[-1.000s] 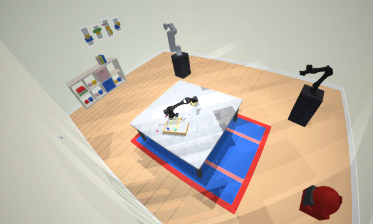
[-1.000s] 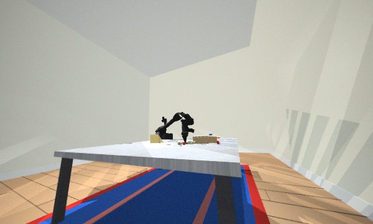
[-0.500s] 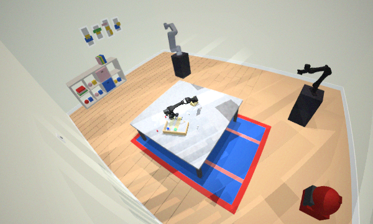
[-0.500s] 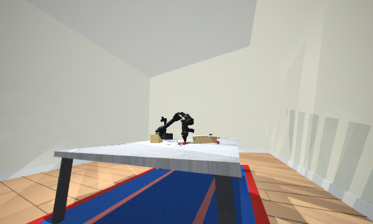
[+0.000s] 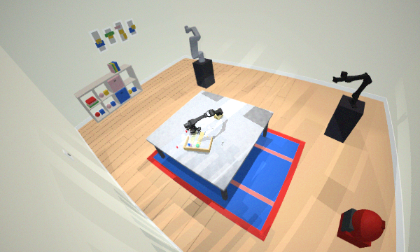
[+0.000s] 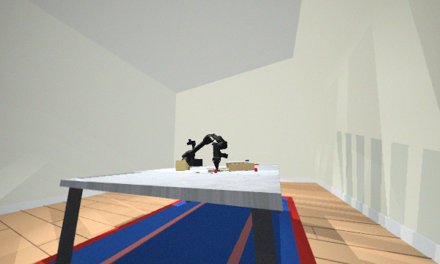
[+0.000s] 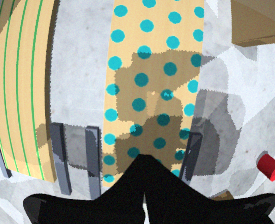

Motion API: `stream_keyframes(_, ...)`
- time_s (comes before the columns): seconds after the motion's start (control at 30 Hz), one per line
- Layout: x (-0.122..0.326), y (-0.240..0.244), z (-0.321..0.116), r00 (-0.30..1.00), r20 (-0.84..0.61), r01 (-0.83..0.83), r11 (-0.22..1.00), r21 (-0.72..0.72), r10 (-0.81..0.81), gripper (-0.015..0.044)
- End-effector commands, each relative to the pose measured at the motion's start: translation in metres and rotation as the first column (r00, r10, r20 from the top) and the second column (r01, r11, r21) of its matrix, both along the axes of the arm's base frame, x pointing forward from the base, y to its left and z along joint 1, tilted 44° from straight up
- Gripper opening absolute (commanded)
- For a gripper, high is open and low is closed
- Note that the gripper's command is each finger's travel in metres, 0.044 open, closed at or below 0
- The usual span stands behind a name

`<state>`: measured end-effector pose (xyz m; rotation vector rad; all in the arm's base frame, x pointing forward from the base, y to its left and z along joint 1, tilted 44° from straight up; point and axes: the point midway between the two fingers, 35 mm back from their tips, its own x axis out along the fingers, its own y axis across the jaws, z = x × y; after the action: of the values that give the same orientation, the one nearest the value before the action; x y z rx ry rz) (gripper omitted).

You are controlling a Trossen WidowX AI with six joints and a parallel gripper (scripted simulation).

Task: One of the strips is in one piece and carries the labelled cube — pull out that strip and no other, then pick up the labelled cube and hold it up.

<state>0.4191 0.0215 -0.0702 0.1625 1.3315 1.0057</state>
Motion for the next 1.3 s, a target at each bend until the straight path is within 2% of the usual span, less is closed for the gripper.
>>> stream_keyframes(0.0,-0.002,0.0,-0.002,1.0,0.003,0.0,1.0,0.001,0.0,0.0)
stream_keyframes(1.27,-0.051,-0.025,-0.022,1.0,0.0,0.0,1.0,-0.001,0.0,0.0)
